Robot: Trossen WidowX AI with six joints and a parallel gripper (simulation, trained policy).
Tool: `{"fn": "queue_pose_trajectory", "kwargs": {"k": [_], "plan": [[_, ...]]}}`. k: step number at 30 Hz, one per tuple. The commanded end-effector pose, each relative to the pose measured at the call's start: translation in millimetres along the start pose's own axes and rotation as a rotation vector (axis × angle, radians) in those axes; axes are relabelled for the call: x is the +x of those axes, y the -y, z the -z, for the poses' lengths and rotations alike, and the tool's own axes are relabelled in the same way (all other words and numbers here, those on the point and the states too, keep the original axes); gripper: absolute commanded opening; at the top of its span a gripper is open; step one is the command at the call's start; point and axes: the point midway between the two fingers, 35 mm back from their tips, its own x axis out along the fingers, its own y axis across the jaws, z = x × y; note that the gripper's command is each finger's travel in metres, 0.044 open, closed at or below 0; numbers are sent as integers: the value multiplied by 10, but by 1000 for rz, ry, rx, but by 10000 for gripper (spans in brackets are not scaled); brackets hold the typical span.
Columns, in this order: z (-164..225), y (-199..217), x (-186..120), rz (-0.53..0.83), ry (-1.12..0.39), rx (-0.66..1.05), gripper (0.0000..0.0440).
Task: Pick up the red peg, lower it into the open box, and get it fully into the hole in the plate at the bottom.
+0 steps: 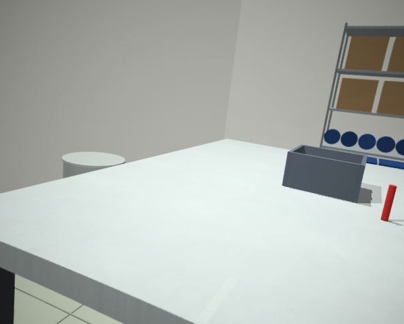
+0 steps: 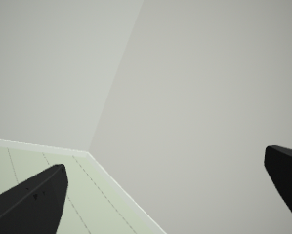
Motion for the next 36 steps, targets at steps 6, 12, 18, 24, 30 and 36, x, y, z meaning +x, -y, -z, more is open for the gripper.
{"fn": "queue_pose_trajectory", "kwargs": {"k": [6,12,18,24,30,36], "plan": [[757,-496,367,-9,-271,121,440],[1336,-641,502,25,-471,250,440],[1829,-686,530,89,-644,384,440],[2266,-687,488,176,-800,518,440],[2659,-675,395,280,-943,648,440],[3016,-667,262,397,-1079,772,440]]}}
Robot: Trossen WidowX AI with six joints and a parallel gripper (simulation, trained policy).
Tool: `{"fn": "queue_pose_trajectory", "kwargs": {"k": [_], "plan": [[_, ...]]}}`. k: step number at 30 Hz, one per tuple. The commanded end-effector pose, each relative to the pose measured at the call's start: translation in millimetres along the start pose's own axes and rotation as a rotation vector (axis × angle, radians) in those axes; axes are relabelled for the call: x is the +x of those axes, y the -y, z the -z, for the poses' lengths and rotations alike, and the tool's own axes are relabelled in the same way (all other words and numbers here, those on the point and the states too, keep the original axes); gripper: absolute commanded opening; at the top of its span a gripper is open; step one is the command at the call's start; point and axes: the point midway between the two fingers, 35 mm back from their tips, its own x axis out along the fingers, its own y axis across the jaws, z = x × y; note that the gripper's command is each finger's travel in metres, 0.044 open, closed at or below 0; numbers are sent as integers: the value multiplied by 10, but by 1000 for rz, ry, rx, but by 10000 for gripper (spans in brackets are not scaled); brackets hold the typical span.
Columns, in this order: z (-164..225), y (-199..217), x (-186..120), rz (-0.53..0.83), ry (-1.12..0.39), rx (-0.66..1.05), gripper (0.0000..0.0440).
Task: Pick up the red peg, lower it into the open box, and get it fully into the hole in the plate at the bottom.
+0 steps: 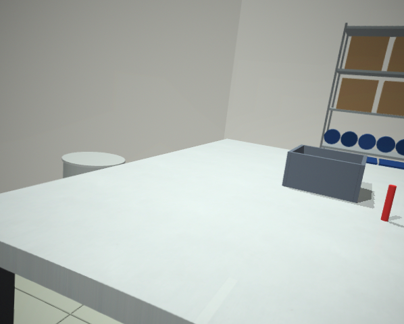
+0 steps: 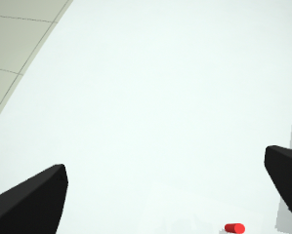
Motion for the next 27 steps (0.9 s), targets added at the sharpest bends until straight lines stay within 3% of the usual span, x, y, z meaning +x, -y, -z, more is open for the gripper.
{"fn": "queue_pose_trajectory", "kwargs": {"k": [1,27], "plan": [[141,133,149,57,-83,100,440],[1200,824,805,538,-562,692,440]]}}
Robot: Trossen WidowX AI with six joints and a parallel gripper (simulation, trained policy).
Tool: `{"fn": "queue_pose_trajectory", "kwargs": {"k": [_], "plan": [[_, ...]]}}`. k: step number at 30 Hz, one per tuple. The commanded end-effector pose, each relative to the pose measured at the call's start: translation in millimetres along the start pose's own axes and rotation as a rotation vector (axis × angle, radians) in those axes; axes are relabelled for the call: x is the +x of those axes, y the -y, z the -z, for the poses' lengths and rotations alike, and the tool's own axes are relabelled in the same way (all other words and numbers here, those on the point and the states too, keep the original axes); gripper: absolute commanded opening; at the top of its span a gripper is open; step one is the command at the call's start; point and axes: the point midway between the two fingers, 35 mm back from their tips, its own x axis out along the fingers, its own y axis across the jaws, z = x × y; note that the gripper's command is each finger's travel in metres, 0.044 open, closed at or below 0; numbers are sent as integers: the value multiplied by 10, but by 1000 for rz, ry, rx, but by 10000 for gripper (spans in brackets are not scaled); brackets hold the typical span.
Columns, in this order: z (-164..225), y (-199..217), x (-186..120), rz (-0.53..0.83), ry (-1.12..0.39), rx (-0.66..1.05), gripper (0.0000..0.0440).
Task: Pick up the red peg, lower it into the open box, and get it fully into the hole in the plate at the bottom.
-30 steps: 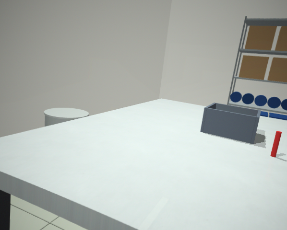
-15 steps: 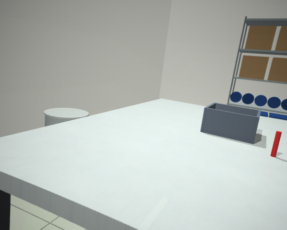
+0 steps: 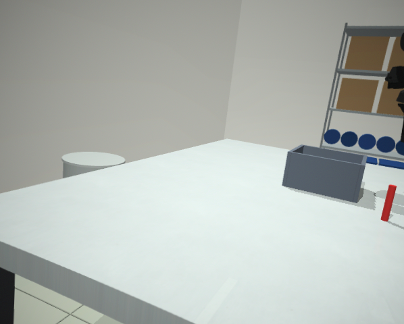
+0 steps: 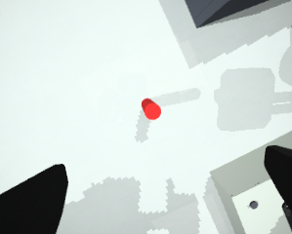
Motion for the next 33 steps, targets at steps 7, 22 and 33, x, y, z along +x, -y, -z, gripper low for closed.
{"fn": "queue_pose_trajectory", "kwargs": {"k": [7,22,33], "plan": [[91,105,403,162,-105,160,440],[126,67,975,250,-131,257,440],[131,44,1415,245,-93,267,440]]}}
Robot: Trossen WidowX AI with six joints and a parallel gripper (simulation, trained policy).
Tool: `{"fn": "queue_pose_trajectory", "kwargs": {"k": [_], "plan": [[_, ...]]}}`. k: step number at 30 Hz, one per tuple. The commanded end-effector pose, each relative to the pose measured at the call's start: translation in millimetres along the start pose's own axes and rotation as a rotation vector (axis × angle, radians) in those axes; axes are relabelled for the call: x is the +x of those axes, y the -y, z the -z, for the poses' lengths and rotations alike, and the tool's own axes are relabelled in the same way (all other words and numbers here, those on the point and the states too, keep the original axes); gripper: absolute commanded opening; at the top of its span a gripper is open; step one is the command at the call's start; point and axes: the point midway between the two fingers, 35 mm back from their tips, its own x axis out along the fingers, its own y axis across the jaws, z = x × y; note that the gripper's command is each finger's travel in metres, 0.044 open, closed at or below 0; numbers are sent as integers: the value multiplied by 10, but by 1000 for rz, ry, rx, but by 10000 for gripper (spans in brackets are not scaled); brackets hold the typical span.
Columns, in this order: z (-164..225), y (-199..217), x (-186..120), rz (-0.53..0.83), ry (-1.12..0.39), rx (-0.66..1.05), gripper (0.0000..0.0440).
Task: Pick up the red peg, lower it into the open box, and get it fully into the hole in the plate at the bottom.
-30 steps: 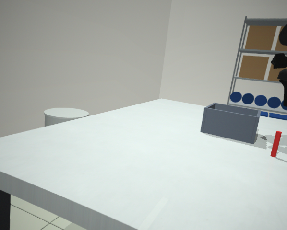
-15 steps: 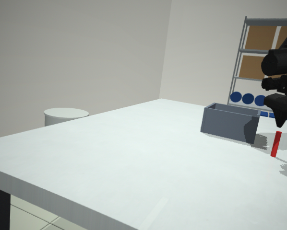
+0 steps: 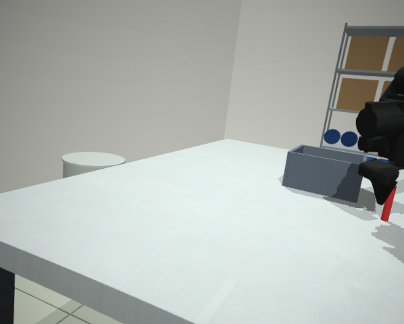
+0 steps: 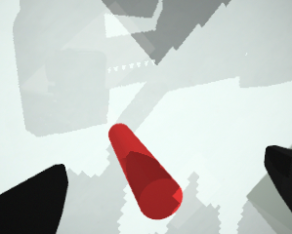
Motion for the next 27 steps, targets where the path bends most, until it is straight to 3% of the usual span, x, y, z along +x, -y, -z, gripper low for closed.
{"fn": "queue_pose_trajectory", "kwargs": {"k": [1,5,20,27], "plan": [[-12,-25,143,-1,15,8,439],[-14,-42,270,0,21,4,394],[-5,-9,482,74,2,11,10],[-187,-20,292,76,65,14,0]]}}
